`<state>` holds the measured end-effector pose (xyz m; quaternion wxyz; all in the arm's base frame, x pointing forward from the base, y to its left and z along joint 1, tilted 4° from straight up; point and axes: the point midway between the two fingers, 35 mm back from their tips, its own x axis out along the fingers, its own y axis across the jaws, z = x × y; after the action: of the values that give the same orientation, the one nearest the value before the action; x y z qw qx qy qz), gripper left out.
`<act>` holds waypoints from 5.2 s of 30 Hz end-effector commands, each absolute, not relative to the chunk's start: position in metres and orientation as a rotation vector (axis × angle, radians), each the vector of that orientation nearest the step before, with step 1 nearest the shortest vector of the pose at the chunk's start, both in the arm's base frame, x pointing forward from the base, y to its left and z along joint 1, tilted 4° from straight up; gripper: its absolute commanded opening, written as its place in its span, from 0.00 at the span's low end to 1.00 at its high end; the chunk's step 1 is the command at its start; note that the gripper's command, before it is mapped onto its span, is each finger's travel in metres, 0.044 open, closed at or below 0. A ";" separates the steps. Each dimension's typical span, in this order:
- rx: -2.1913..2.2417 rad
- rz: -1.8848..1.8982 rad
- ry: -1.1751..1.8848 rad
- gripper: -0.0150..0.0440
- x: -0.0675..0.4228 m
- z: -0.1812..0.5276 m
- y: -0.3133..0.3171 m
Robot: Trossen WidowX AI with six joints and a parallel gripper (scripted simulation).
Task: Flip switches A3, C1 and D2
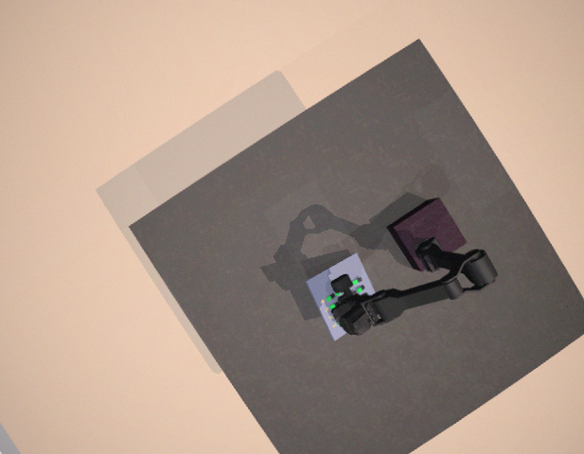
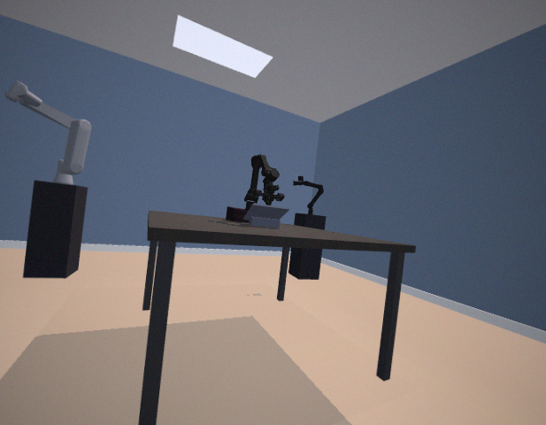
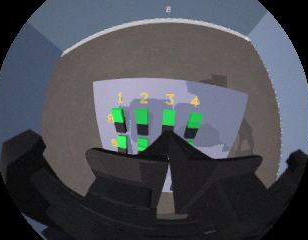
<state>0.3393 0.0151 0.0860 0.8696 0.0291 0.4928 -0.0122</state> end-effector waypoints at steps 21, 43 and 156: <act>0.057 -0.020 1.030 0.25 0.341 0.083 0.015; 0.061 -0.018 1.068 0.25 0.274 0.119 0.057; 0.060 -0.018 1.065 0.25 0.223 0.090 0.051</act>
<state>0.2323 0.0612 0.0971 0.8633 0.0307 0.5036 -0.0100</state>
